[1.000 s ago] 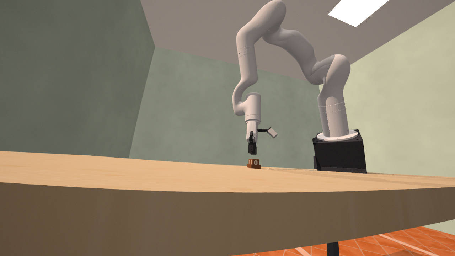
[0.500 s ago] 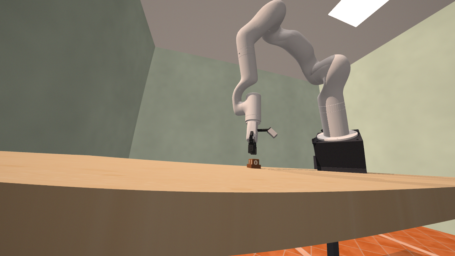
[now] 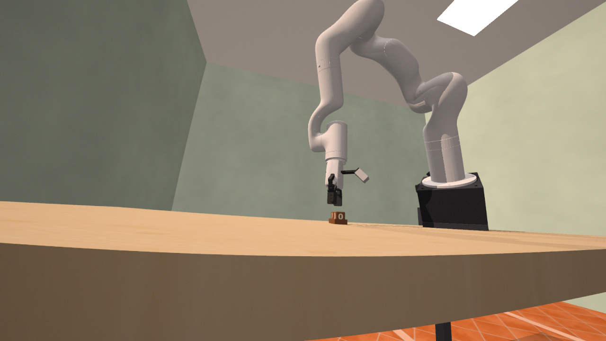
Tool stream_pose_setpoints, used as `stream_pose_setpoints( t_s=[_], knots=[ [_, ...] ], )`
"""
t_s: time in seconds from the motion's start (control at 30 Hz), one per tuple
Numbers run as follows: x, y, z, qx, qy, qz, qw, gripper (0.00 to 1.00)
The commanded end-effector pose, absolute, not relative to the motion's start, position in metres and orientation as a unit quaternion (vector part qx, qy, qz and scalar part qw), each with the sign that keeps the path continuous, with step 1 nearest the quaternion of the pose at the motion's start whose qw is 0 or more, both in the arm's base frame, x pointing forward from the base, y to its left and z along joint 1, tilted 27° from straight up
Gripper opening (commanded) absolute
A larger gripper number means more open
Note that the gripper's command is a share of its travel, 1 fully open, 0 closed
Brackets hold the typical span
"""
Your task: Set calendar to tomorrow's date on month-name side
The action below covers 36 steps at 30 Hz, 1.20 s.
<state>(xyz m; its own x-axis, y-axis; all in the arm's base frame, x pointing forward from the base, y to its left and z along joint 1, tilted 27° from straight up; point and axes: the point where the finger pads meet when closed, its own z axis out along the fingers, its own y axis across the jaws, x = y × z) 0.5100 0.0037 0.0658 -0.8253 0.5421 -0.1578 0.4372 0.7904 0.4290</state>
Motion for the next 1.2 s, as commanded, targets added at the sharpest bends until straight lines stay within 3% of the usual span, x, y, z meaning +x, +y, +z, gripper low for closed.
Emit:
stream_pose_setpoints(
  t_s=[0.0,1.17],
  knots=[
    [0.513,0.008,0.068,0.277,0.932,0.193,0.131,1.00],
    [0.552,0.077,0.099,0.443,0.866,0.213,0.093,1.00]
  ],
)
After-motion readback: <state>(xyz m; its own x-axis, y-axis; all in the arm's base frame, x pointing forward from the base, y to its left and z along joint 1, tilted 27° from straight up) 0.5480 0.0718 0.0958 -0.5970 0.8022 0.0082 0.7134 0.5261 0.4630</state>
